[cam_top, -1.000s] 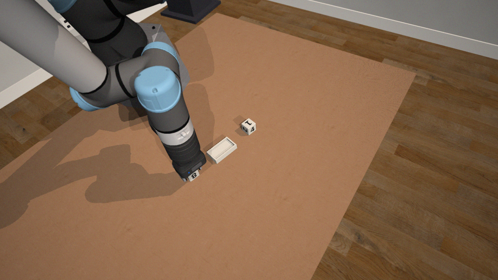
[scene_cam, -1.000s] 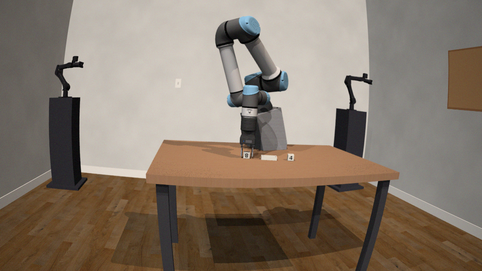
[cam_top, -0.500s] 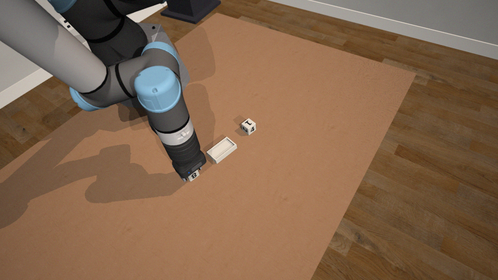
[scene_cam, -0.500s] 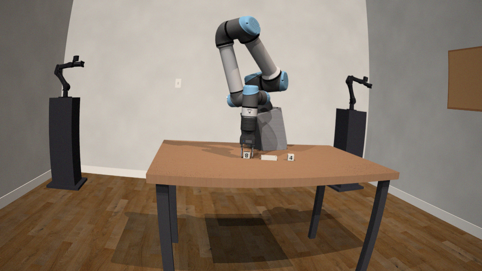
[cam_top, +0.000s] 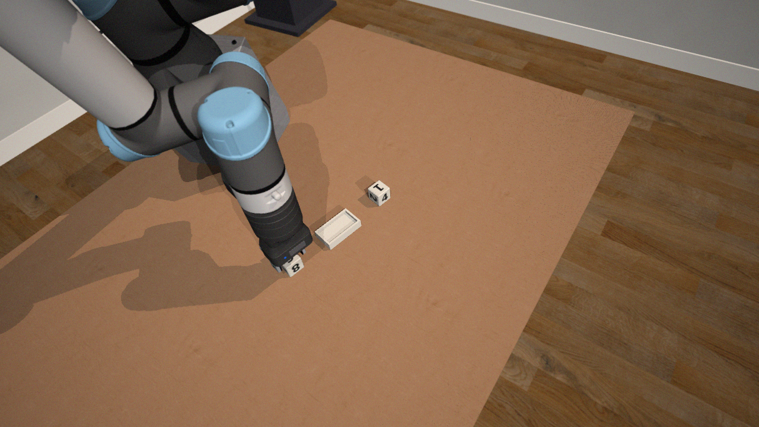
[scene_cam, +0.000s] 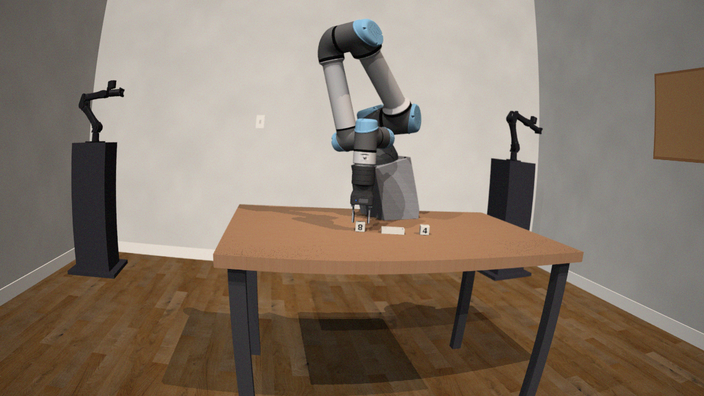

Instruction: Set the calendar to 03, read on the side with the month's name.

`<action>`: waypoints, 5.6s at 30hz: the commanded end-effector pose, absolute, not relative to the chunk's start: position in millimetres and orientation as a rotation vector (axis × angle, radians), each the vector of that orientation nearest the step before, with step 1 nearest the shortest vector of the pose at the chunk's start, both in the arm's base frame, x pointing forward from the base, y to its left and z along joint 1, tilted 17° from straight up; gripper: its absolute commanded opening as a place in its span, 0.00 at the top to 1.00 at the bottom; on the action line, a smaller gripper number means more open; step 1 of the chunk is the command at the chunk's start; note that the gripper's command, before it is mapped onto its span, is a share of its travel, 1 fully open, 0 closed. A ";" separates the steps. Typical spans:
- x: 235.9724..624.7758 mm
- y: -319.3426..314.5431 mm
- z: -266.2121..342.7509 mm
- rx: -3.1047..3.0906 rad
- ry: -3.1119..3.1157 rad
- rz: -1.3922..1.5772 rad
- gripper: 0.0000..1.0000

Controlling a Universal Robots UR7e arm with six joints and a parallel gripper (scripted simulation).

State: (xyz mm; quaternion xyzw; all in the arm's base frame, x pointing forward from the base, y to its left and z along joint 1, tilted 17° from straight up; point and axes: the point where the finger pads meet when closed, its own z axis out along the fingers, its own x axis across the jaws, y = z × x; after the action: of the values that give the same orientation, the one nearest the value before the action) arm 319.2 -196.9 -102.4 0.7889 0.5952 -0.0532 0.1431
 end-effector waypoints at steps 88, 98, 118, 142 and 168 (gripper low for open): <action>371.9 -13.6 -87.0 2.286 1.721 -0.151 0.00; 373.7 26.7 -100.0 2.277 1.717 -0.153 0.00; 373.0 26.9 -99.8 2.279 1.715 -0.153 0.10; 373.0 26.8 -100.3 2.279 1.715 -0.153 0.10; 376.7 19.3 -123.4 2.280 1.713 -0.152 0.10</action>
State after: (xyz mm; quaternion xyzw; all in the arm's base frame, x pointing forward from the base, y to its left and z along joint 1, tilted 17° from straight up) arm 373.0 21.7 -117.3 0.7900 0.5942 -0.0552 0.1405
